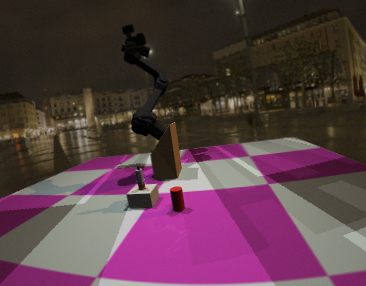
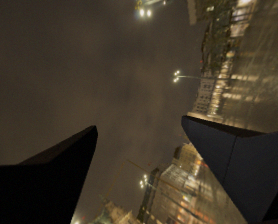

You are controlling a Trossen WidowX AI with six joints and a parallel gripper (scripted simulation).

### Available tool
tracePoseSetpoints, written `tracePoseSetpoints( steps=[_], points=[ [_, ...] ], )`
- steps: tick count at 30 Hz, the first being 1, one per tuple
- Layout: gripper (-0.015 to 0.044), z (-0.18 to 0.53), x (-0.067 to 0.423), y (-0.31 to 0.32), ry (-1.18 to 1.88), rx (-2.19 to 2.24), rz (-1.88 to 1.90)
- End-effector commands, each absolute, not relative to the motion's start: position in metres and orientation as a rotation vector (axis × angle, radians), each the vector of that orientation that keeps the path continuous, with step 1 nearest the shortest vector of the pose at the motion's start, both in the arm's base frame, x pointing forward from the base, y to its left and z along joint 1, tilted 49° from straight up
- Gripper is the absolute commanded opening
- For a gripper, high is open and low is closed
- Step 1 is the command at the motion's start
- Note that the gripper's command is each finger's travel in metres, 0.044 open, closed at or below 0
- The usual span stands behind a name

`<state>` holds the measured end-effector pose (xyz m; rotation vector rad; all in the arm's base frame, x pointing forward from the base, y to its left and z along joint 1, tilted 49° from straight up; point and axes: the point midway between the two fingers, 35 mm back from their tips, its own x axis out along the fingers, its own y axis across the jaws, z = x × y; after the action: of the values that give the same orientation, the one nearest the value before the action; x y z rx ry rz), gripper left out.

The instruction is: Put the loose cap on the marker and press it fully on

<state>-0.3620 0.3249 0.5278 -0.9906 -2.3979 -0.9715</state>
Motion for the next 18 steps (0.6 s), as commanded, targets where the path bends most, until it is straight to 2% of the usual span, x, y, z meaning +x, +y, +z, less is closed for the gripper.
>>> tracePoseSetpoints(
  steps=[1, 6, 18],
  points=[
    [0.0374, 0.529, -0.362, 0.324, -2.395, -0.989, -0.971],
    [0.0246, 0.561, -0.349, 0.291, -2.3, -0.925, -0.956],
    [0.0246, 0.659, -0.266, 0.173, -1.94, -0.745, -0.938]
  ],
)
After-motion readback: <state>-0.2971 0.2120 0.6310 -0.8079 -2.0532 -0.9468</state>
